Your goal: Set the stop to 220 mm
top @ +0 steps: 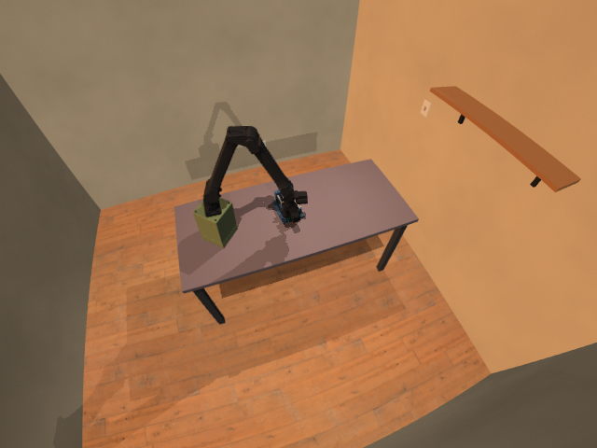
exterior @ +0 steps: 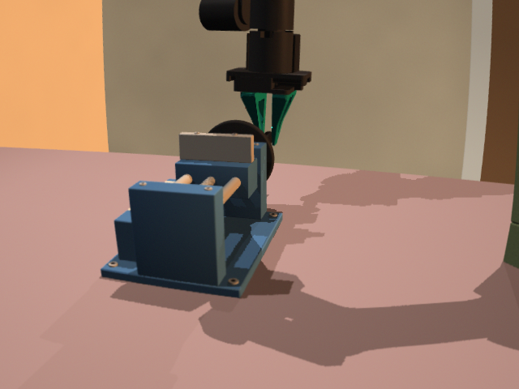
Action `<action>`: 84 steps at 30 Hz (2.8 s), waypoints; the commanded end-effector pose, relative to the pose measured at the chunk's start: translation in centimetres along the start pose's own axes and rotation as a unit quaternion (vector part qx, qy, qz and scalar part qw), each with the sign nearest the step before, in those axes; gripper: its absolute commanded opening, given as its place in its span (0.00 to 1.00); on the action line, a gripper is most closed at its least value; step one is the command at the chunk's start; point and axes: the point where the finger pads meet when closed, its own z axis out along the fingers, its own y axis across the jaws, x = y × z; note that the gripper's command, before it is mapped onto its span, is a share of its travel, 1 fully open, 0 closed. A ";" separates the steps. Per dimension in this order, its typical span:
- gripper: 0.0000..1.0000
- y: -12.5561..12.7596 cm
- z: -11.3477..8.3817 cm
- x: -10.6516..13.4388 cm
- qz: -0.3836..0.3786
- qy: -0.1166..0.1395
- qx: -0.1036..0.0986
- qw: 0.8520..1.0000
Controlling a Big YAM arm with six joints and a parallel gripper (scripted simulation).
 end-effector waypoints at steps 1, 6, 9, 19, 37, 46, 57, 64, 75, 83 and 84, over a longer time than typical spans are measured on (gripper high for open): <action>0.06 -1.8 1.7 -0.6 0.001 -0.002 0.018 1.000; 0.06 -1.8 2.4 -0.6 0.001 -0.002 0.018 1.000; 0.06 -1.7 2.5 -0.7 0.001 -0.002 0.017 1.000; 0.06 0.1 3.1 -1.2 0.002 -0.006 0.005 1.000; 0.06 1.1 4.8 -0.3 0.005 -0.002 0.016 1.000; 0.06 1.9 5.3 -0.8 0.007 -0.003 0.013 1.000; 0.06 3.7 5.8 -0.1 0.002 -0.001 0.012 1.000; 0.06 4.0 5.9 -0.7 0.006 -0.003 0.010 1.000; 0.06 6.1 5.6 0.0 0.001 -0.002 0.007 1.000; 0.06 6.2 5.6 -0.1 0.002 -0.002 0.008 1.000; 0.06 6.1 5.5 0.0 0.001 -0.001 0.010 1.000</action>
